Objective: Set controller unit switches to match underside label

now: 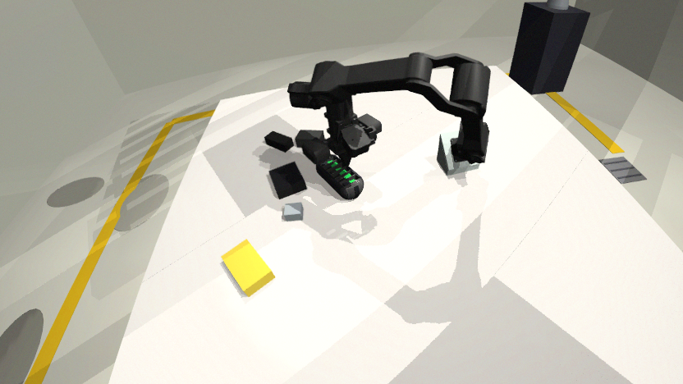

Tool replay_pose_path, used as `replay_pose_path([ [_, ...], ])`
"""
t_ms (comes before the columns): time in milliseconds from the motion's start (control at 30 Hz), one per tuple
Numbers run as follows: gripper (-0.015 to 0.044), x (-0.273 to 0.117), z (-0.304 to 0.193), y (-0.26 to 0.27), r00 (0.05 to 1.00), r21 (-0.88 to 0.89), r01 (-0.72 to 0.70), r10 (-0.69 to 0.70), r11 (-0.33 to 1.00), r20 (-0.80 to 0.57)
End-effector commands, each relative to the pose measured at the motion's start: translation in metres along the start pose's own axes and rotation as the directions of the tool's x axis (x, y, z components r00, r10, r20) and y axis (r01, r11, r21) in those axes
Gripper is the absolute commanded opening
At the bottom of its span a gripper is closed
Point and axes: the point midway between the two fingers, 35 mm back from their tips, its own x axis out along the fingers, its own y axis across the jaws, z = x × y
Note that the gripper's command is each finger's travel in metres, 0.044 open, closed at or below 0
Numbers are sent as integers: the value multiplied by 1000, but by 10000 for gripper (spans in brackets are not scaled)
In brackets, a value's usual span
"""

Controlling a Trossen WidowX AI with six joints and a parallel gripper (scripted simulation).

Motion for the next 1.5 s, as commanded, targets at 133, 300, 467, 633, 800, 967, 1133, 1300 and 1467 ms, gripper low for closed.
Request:
replay_pose_path([
  [133, 0, 14, 0, 1, 1000, 5, -5, 5, 1000, 6],
  [300, 0, 22, 0, 1, 1000, 5, -4, 4, 1000, 6],
  [467, 0, 31, 1, 1, 1000, 5, -4, 4, 1000, 7],
  [633, 0, 36, 1, 1, 1000, 5, -4, 4, 1000, 7],
  [800, 0, 40, 1, 1, 1000, 5, -4, 4, 1000, 7],
  [967, 0, 40, 1, 1, 1000, 5, -4, 4, 1000, 7],
  [1133, 0, 40, 1, 1, 1000, 5, -4, 4, 1000, 7],
  [1300, 0, 37, 1, 1, 1000, 1, -6, 6, 1000, 5],
  [1467, 0, -5, 0, 1, 1000, 5, -5, 5, 1000, 6],
])
